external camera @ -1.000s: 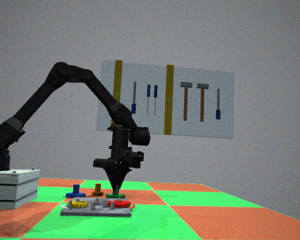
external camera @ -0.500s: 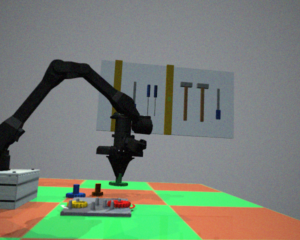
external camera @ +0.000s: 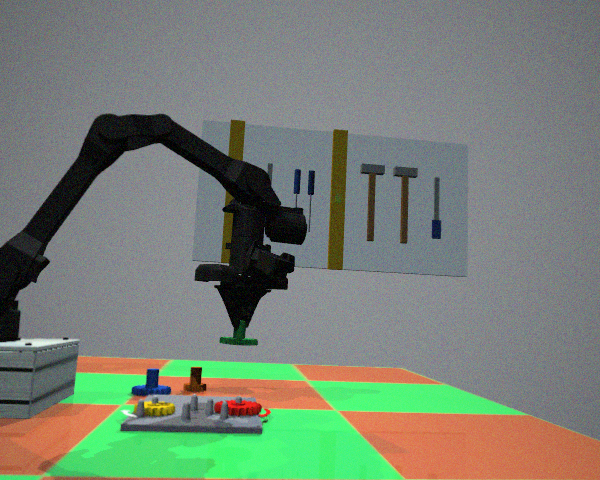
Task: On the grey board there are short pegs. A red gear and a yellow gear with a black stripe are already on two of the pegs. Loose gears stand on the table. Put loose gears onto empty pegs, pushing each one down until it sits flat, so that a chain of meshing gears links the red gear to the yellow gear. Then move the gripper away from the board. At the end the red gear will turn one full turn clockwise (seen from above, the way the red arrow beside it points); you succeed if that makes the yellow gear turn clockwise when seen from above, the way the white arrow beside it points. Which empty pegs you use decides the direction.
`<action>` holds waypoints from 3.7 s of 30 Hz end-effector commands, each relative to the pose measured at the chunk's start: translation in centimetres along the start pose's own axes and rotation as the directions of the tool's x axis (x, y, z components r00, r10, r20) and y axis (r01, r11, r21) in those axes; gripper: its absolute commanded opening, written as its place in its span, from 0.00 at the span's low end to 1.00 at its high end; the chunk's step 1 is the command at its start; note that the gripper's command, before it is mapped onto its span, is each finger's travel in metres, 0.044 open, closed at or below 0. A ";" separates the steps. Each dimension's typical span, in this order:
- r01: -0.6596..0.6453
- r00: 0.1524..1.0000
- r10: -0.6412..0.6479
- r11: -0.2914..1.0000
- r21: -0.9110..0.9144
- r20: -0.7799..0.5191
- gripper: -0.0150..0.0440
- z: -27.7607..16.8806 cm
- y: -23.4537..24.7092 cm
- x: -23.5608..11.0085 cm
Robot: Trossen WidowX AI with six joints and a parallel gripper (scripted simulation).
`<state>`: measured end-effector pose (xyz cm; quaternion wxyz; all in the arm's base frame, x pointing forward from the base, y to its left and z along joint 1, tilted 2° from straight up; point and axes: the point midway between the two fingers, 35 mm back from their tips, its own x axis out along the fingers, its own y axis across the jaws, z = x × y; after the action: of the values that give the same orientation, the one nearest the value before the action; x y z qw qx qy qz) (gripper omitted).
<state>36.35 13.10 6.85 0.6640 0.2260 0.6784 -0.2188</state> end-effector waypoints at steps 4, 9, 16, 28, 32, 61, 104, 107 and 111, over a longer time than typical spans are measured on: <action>-0.015 1.000 0.015 1.000 -0.006 0.007 0.25 0.0 -0.1 -2.7; -0.015 1.000 0.015 1.000 -0.006 0.007 0.25 -0.2 -0.4 -4.3; -0.015 1.000 0.015 1.000 -0.006 0.007 0.25 -0.3 -0.6 -5.3; -0.013 1.000 0.013 1.000 -0.006 0.009 0.25 1.3 -2.4 -4.1; -0.013 1.000 0.013 1.000 -0.006 0.009 0.25 1.9 -3.2 -3.6; -0.008 1.000 0.008 1.000 -0.006 0.012 0.25 5.0 -9.0 -0.1; -0.002 1.000 0.002 1.000 -0.006 0.013 0.25 6.4 -15.7 3.5; -0.002 1.000 0.002 1.000 -0.006 0.013 0.25 6.4 -15.7 3.5; -0.002 1.000 0.002 1.000 -0.006 0.013 0.25 6.4 -15.7 3.5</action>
<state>31.98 -3.16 3.05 0.6665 0.2266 0.6758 -0.2184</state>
